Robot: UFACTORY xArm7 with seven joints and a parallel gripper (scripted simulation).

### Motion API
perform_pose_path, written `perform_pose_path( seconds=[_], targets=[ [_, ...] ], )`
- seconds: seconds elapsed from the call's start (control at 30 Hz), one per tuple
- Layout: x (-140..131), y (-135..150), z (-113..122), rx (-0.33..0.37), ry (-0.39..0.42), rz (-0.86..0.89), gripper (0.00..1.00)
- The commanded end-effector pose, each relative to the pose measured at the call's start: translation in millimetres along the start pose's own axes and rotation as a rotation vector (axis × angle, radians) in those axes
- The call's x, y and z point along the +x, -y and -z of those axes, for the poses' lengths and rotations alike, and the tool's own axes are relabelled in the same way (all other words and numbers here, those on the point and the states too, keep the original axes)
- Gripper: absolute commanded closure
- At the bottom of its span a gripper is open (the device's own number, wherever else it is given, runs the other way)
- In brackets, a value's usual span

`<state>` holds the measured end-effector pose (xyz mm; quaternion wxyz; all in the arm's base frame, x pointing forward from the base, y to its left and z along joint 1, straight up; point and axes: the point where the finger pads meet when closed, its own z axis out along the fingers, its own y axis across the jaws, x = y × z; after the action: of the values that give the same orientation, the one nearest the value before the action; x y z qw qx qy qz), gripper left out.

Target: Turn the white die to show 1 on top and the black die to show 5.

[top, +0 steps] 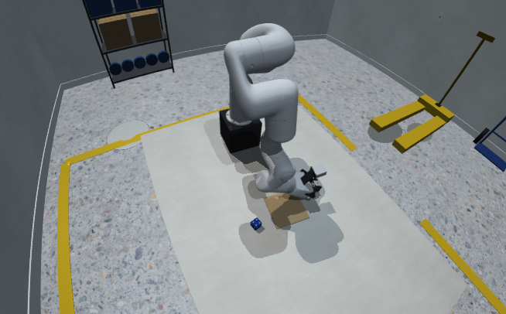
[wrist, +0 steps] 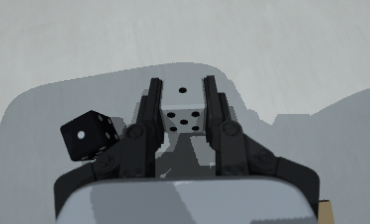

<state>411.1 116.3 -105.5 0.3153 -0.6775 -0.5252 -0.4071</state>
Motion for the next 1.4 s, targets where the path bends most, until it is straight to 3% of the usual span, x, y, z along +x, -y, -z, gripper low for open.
perform_pose_path(
  seconds=[0.0,1.37],
  targets=[
    [0.9,-1.2,0.2,-0.001,-0.001,0.003,0.73],
    [-8.9,-1.2,-5.0,-0.001,-0.001,0.003,0.73]
  ],
)
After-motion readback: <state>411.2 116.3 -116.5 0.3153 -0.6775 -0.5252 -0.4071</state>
